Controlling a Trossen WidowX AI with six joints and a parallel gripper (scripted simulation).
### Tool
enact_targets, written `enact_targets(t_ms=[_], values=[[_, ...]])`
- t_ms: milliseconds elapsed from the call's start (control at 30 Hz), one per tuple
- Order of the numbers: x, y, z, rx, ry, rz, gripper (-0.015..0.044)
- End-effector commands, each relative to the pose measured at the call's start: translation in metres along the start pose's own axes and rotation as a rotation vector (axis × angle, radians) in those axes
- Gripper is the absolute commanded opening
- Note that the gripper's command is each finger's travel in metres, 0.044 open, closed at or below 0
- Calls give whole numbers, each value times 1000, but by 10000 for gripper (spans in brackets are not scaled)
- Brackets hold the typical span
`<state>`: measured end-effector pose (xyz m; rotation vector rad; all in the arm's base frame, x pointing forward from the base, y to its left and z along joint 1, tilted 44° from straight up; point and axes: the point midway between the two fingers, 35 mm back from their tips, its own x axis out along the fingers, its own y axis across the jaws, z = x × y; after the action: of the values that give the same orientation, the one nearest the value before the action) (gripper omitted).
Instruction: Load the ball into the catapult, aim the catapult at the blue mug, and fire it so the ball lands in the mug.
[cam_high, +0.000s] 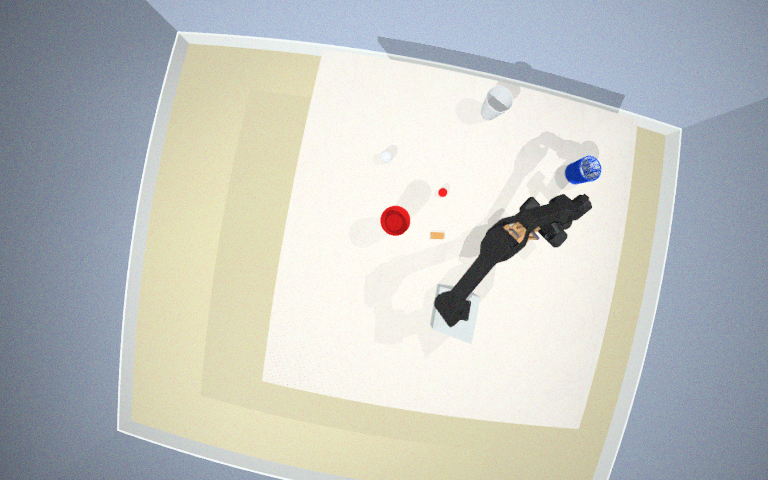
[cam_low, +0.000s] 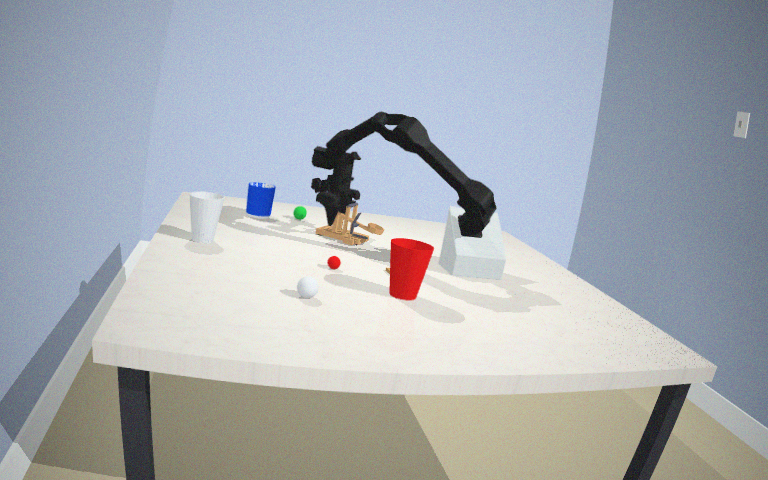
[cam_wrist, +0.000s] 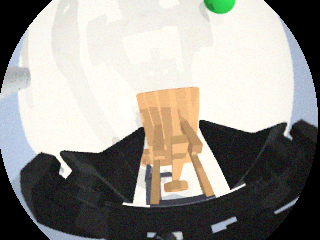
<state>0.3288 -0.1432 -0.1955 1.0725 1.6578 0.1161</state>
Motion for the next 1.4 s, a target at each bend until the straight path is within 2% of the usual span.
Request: enact_targets(t_ms=[0,133,200,267,300,700,867,1367], values=[[-23,0,3,-2,-4,-2,440],[-89,-2,0,0,-4,-5,440],[-100,-2,-1,0,-3,-5,440],[-100,-2,-1,0,-3,-5,440],[-81,-3,1,7,-5,0,440],[-96,-2,-3,3,-17,1,440],[-51,-1,-1,2,-17,3,440],[-35,-1,-1,2,-17,3,440]])
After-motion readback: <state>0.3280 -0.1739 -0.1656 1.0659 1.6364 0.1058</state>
